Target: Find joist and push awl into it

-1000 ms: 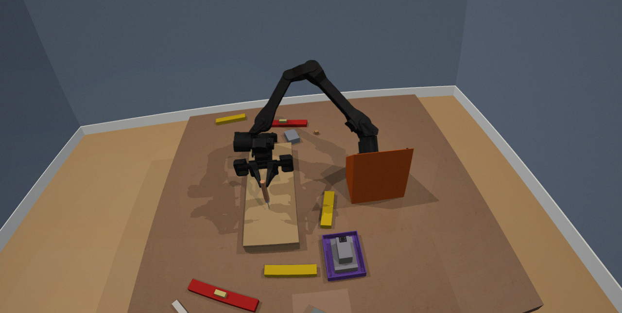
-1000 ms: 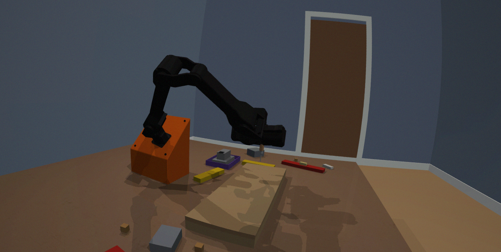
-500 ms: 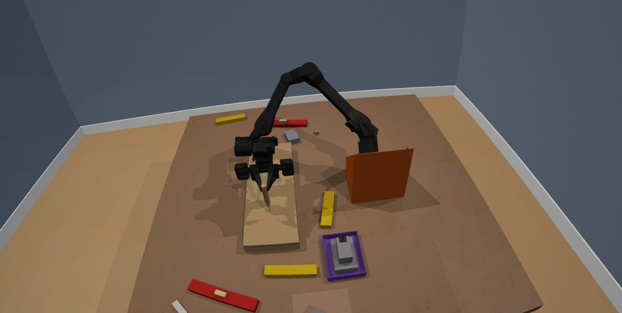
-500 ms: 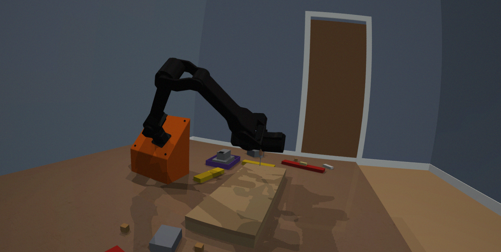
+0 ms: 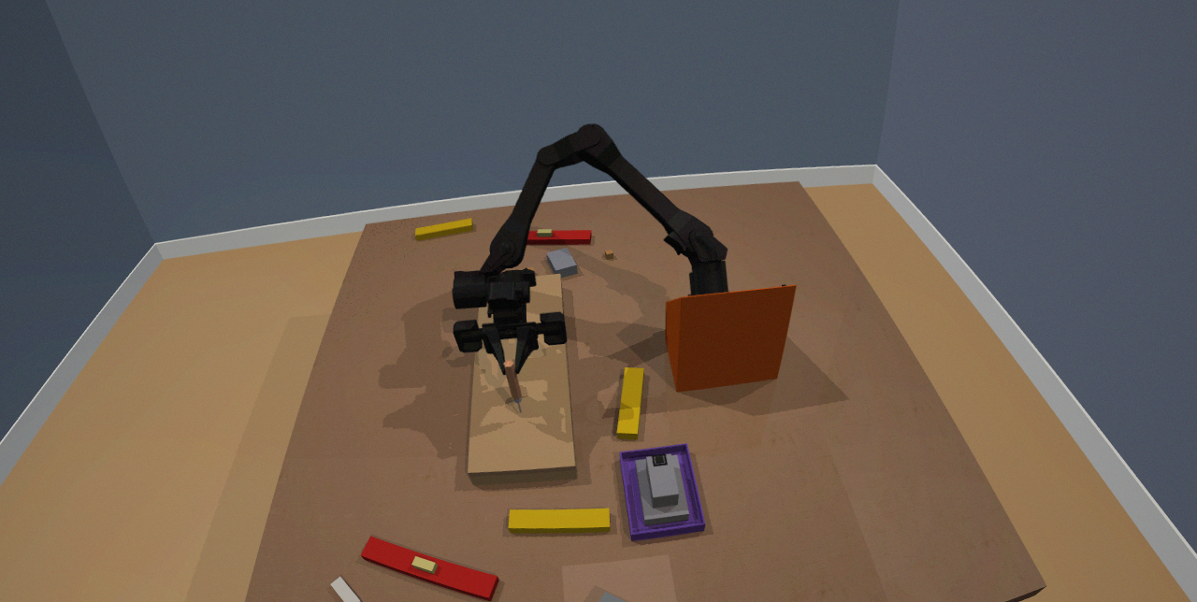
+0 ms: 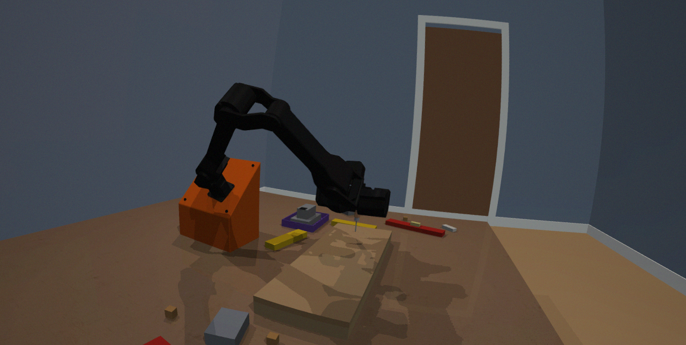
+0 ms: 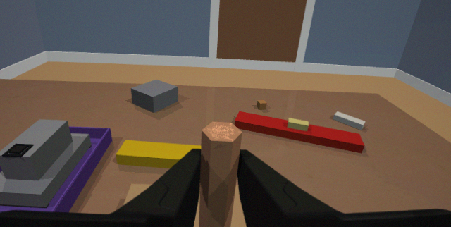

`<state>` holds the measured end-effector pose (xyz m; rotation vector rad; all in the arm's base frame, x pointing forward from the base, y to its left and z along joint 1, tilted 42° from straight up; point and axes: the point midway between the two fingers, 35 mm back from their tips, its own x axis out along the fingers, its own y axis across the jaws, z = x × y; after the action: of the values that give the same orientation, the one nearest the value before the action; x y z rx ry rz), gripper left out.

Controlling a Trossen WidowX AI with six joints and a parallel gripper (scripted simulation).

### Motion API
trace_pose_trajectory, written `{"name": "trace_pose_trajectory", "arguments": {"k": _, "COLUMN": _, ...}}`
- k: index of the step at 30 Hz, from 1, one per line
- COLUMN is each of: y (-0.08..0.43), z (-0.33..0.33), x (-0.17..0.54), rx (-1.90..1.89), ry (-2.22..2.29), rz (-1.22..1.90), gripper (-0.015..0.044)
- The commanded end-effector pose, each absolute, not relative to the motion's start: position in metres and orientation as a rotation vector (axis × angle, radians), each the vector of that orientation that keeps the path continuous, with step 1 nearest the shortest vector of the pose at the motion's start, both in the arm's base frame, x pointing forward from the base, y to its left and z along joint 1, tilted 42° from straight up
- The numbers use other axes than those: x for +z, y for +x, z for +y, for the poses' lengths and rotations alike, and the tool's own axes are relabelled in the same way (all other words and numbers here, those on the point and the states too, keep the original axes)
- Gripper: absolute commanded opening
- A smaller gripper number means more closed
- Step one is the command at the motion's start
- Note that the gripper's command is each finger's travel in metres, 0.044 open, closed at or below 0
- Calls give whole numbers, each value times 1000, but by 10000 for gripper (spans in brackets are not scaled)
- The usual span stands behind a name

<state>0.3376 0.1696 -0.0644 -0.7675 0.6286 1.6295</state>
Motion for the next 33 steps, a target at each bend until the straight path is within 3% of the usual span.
{"name": "trace_pose_trajectory", "arguments": {"k": 1, "y": 338, "z": 167, "x": -69, "rx": 1634, "ry": -763, "rz": 622, "gripper": 0}}
{"name": "trace_pose_trajectory", "arguments": {"k": 33, "y": 341, "z": 149, "x": -87, "rx": 1631, "ry": -762, "rz": 622, "gripper": 0}}
